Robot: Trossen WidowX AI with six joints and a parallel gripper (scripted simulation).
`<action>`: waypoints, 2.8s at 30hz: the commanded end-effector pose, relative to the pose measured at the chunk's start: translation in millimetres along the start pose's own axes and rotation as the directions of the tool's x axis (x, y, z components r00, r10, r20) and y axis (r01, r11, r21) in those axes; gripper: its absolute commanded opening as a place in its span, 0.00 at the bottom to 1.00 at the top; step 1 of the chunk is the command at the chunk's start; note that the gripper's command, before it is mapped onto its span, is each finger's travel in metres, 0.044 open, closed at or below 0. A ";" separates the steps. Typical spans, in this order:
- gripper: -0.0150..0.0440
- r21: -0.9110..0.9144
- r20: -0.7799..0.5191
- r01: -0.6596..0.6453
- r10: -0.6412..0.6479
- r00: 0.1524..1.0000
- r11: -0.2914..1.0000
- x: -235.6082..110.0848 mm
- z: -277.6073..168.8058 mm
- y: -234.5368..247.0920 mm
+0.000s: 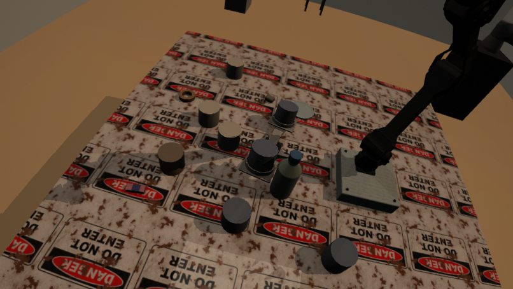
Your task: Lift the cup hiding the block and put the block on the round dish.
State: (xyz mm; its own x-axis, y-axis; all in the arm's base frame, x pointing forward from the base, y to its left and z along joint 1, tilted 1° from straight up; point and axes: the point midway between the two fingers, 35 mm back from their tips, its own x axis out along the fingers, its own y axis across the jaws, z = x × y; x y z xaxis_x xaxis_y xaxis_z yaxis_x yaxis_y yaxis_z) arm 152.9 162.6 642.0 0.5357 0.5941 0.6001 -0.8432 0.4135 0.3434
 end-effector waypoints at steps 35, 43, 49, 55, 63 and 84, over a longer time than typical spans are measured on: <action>1.00 -0.428 -0.481 0.722 -0.813 0.328 0.544 -197.5 -184.0 -199.4; 1.00 -0.578 -0.478 0.724 -0.875 0.075 0.378 -265.7 -203.2 -220.4; 1.00 -0.672 -0.453 0.689 -0.886 -0.093 0.271 -311.7 -211.1 -228.0; 1.00 -0.707 -0.454 0.651 -0.883 -0.120 0.275 -312.7 -211.1 -231.3; 1.00 -0.832 -0.464 0.444 -0.855 -0.231 0.331 -312.2 -209.9 -250.1; 1.00 -0.763 -0.532 -0.080 -0.694 -0.486 0.641 -329.4 -201.9 -315.4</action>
State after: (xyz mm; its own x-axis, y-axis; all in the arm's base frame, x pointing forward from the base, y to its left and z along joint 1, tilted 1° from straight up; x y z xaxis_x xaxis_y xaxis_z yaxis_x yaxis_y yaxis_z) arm 245.6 -18.3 195.6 0.3881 -0.2171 -0.8957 -0.4783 0.7832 -0.3971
